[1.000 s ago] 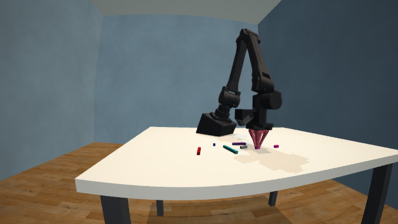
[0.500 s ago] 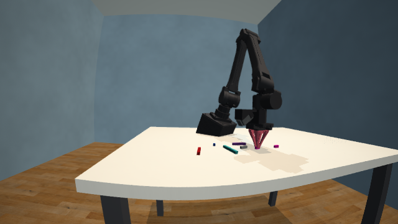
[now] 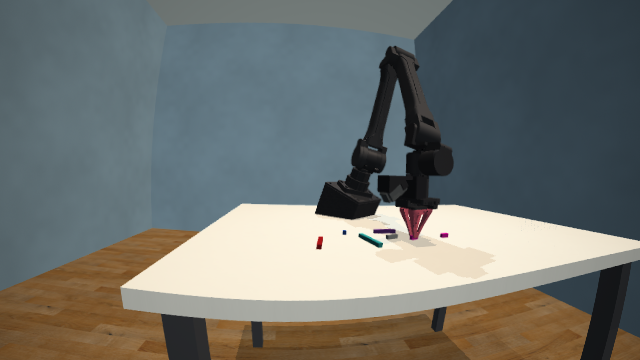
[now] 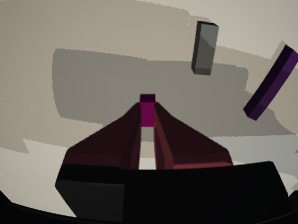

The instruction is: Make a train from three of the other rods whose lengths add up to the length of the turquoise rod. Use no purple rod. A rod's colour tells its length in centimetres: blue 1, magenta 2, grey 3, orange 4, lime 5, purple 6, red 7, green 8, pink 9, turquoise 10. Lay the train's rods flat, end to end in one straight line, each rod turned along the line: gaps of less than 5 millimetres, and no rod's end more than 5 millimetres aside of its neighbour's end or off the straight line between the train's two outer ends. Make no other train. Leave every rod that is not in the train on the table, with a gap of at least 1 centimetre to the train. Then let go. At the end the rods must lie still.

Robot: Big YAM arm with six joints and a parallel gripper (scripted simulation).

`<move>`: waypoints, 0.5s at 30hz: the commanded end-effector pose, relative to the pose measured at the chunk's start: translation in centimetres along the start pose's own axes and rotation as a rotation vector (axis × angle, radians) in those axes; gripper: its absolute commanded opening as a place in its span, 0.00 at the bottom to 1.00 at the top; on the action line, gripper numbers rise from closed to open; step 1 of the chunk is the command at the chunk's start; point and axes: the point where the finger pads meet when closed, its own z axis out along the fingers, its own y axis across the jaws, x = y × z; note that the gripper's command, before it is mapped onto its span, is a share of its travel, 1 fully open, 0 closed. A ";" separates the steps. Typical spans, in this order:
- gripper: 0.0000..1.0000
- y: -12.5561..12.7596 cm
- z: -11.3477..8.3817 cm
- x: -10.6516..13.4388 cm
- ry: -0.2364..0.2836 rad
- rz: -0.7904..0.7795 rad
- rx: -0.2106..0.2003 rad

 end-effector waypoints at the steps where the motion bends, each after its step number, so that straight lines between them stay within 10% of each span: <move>1: 0.04 -0.3 0.6 0.2 -0.002 0.001 0.005; 15: 0.04 2.1 -7.3 -0.5 -0.017 -0.010 -0.051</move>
